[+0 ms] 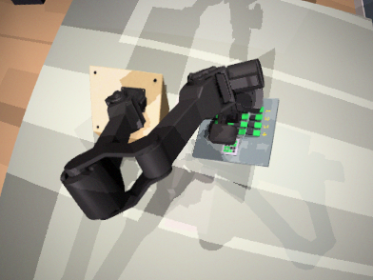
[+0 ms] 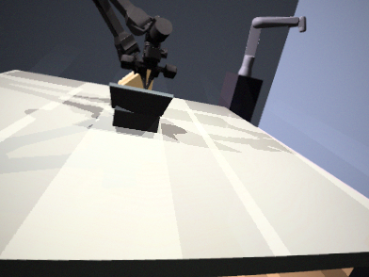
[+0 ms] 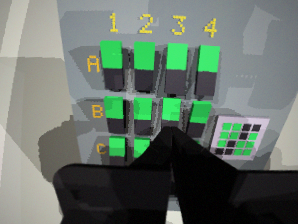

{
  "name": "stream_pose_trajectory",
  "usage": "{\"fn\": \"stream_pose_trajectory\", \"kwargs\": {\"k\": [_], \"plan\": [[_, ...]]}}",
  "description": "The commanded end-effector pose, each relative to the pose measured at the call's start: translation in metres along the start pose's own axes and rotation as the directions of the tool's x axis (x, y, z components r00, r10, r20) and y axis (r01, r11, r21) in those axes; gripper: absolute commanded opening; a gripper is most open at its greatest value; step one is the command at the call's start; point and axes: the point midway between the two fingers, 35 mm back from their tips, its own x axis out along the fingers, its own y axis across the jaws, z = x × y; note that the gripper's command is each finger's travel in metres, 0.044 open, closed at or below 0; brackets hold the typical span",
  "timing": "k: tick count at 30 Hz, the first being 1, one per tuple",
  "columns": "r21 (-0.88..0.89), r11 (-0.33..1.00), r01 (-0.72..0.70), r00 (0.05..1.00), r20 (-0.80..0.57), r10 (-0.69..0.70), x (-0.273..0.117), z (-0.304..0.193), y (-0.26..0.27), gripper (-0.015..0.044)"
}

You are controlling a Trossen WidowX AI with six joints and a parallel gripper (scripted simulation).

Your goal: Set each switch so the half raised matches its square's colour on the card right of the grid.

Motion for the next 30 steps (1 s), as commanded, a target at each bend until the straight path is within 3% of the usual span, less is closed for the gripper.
{"fn": "stream_pose_trajectory", "kwargs": {"k": [1, 8, 14, 30], "plan": [[0.012, 1.000, -0.002, 0.999, 0.036, 0.002, -0.035, 0.004, -0.001, 0.0000], [0.011, 1.000, -0.004, 0.999, 0.040, 0.003, -0.042, -0.003, 0.005, 0.0000], [0.012, 1.000, -0.004, 0.999, 0.040, 0.004, -0.040, -0.054, 0.043, 0.0000], [0.012, 1.000, -0.001, 0.998, 0.067, 0.001, -0.002, -0.055, 0.043, 0.0000]]}}
